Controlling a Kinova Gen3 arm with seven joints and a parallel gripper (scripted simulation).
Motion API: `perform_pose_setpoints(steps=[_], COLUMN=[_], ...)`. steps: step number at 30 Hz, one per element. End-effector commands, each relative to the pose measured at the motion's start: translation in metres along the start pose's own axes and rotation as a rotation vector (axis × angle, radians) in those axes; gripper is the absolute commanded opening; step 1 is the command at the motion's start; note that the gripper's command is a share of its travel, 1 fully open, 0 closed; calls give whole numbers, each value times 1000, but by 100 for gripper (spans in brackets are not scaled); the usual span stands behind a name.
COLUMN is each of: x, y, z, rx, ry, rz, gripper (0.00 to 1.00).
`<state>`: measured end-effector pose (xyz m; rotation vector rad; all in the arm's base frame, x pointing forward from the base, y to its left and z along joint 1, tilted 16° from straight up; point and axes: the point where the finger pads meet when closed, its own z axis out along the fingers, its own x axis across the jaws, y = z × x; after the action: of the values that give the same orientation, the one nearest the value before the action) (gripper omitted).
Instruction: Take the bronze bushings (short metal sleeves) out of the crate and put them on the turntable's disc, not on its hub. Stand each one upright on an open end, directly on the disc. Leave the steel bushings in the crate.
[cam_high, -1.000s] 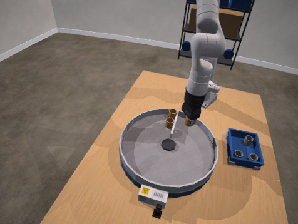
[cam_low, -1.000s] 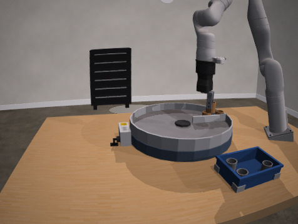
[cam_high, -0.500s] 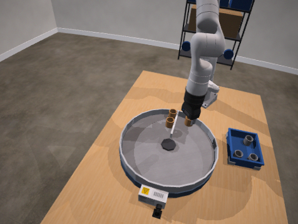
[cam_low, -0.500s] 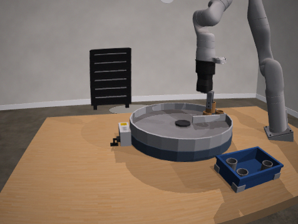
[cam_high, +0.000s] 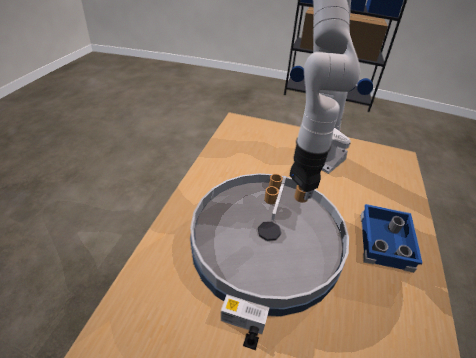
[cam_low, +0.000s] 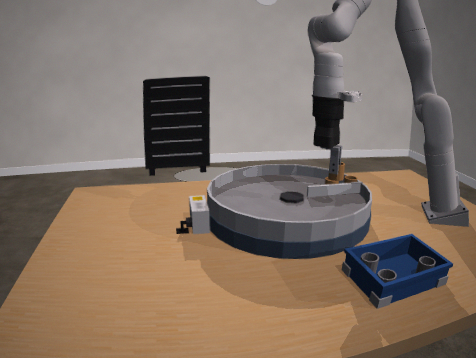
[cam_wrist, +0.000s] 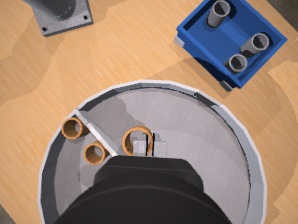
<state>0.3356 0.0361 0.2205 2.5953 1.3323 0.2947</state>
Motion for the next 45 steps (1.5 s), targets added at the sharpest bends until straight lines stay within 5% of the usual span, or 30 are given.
perform_pose_setpoints(steps=[1, 15, 23, 45], x=[0, 0, 0, 0], y=[0, 0, 1, 1], z=[0, 1, 32, 32], rx=[-1, -1, -1, -1], ry=[1, 1, 1, 1], rz=[0, 0, 0, 0], gripper=[0, 0, 0, 0])
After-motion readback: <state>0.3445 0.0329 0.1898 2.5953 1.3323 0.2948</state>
